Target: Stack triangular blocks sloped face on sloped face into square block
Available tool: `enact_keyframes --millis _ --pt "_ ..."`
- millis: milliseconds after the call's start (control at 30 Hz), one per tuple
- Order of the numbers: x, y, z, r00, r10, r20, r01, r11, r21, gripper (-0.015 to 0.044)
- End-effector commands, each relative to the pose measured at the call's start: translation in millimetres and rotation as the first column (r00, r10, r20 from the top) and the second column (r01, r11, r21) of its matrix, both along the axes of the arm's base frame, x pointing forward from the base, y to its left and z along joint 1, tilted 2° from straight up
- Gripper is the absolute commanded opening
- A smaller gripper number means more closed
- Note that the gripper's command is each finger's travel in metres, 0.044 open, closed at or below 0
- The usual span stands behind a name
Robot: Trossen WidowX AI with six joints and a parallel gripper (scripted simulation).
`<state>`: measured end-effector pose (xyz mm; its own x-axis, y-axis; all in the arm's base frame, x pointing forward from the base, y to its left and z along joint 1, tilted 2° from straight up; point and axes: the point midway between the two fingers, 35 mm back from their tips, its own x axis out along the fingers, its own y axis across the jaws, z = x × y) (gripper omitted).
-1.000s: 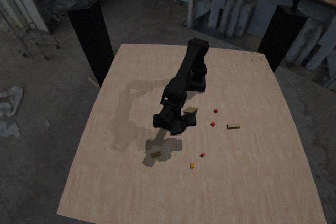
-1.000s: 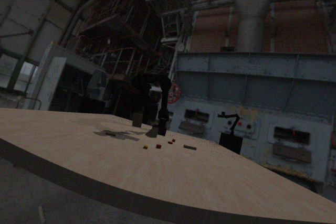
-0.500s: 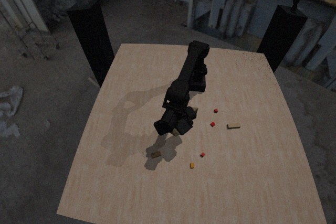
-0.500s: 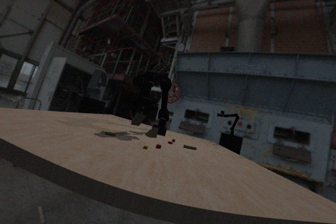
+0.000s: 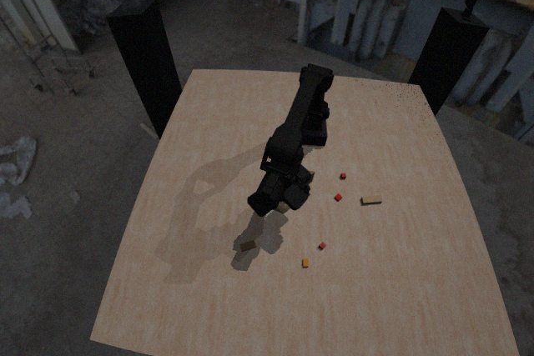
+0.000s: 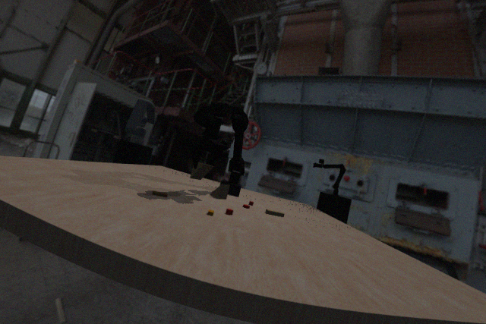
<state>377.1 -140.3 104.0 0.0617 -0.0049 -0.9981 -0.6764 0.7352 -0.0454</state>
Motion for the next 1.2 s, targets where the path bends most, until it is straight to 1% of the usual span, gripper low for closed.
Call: enact_keyframes --millis 0,567,1167 --pt "-16.1 -1.2 10.5 1.0 0.005 -0.001 -0.005 1.0 -0.008 0.0" --pt "-91.8 7.0 38.4 1.0 -0.001 -0.004 0.001 1.0 -0.006 0.0" --pt "-171.5 28.1 45.4 1.0 -0.001 -0.011 0.001 1.0 -0.005 0.0"
